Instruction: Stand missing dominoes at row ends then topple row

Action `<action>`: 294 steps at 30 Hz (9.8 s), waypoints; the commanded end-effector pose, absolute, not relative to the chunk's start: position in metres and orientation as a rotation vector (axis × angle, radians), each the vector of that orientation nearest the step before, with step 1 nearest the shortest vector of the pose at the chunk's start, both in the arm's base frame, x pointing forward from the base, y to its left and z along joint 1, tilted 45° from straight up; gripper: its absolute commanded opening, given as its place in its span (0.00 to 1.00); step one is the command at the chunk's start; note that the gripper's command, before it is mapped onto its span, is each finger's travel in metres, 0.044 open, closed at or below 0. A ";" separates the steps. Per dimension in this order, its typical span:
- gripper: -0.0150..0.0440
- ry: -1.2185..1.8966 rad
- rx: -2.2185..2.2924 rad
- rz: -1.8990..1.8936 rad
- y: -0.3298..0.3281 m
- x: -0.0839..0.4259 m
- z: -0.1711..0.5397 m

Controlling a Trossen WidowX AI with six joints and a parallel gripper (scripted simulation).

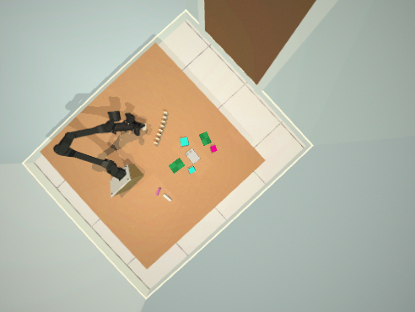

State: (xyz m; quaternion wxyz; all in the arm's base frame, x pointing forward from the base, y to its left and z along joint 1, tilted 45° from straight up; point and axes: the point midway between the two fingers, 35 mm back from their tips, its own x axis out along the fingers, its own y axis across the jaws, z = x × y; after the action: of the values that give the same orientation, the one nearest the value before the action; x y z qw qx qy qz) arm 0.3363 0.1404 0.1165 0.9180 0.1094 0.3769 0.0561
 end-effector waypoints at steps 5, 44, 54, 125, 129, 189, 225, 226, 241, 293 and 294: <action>0.30 0.601 0.275 0.058 0.147 0.332 0.124; 0.30 -0.008 0.790 -0.103 0.124 0.258 0.166; 0.30 -0.008 0.790 -0.103 0.124 0.258 0.166; 0.53 -0.002 0.782 -0.101 0.201 0.269 0.087; 0.70 -0.002 0.782 -0.101 0.201 0.269 0.087; 1.00 0.649 -0.568 1.401 0.136 0.294 0.152; 0.96 0.646 -0.565 1.402 0.192 0.297 0.096; 0.91 0.646 -0.565 1.402 0.192 0.297 0.096; 0.44 0.646 -0.565 1.402 0.192 0.297 0.096; 0.44 1.257 0.259 0.859 0.004 0.290 0.005; 0.44 1.257 0.259 0.859 0.008 0.290 0.001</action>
State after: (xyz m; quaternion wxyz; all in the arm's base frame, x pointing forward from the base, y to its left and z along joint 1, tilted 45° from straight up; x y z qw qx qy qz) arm 0.2903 -0.0024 0.0108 0.7177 0.1128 0.5672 0.3878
